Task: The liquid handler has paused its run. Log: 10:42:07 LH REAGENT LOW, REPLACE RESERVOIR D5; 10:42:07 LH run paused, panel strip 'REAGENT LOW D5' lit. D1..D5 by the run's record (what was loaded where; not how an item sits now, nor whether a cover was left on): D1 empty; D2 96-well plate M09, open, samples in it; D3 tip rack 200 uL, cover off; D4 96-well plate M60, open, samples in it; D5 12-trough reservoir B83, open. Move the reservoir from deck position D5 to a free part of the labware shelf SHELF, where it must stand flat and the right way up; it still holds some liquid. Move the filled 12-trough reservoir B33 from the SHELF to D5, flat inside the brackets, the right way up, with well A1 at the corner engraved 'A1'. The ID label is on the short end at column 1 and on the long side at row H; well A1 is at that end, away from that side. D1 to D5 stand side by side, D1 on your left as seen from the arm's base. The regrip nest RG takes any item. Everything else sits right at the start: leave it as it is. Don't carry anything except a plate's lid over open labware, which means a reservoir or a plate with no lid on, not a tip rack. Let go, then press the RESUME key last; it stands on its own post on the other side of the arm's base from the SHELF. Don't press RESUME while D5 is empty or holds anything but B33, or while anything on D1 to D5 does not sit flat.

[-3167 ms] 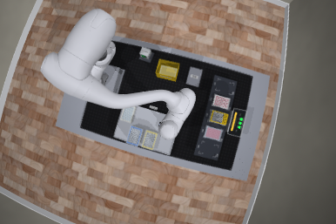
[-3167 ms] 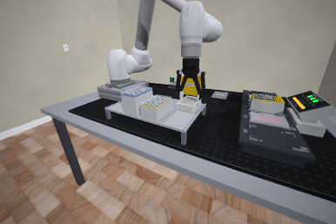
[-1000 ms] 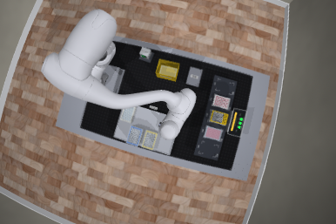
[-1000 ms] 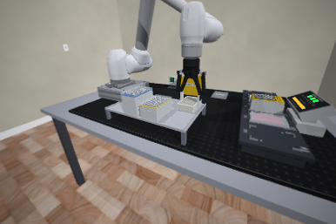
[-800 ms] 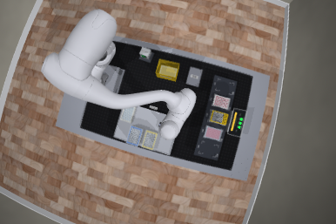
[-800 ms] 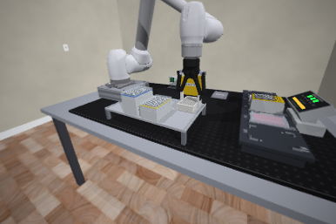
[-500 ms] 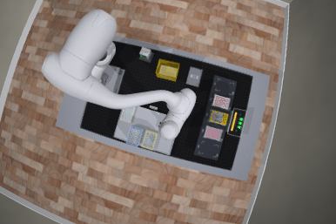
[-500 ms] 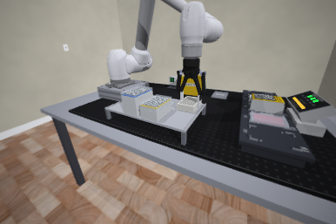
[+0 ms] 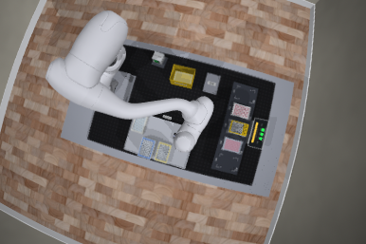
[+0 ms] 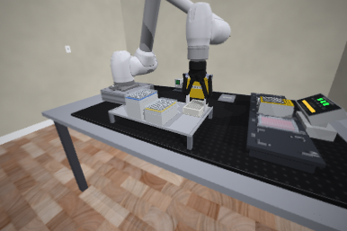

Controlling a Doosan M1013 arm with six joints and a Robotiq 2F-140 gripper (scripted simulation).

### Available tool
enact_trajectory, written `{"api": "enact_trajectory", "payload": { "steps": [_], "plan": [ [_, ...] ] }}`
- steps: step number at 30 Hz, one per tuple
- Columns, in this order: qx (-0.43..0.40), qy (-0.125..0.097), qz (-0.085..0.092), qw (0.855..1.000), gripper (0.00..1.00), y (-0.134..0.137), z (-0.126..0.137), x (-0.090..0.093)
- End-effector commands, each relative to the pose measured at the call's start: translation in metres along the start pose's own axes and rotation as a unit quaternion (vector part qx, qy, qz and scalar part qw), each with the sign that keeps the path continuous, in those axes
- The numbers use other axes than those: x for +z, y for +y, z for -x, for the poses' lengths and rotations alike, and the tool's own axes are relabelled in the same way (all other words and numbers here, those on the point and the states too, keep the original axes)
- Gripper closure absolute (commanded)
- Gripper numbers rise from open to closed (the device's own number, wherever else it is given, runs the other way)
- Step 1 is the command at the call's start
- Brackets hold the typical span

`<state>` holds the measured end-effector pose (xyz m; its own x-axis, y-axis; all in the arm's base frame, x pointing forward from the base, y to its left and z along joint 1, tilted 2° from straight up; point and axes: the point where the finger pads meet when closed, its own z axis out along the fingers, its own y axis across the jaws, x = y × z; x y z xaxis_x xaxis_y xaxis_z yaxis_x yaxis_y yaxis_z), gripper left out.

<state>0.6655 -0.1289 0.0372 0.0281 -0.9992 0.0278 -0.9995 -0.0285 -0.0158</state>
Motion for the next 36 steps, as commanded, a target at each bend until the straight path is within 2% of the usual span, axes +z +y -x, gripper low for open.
{"api": "enact_trajectory", "payload": {
  "steps": [1,36],
  "plan": [
    [0.001,0.001,-0.004,1.000,1.00,-0.0047,-0.0028,0.0013],
    [0.001,0.001,-0.004,1.000,1.00,-0.0036,-0.0026,0.0072]
  ]
}}
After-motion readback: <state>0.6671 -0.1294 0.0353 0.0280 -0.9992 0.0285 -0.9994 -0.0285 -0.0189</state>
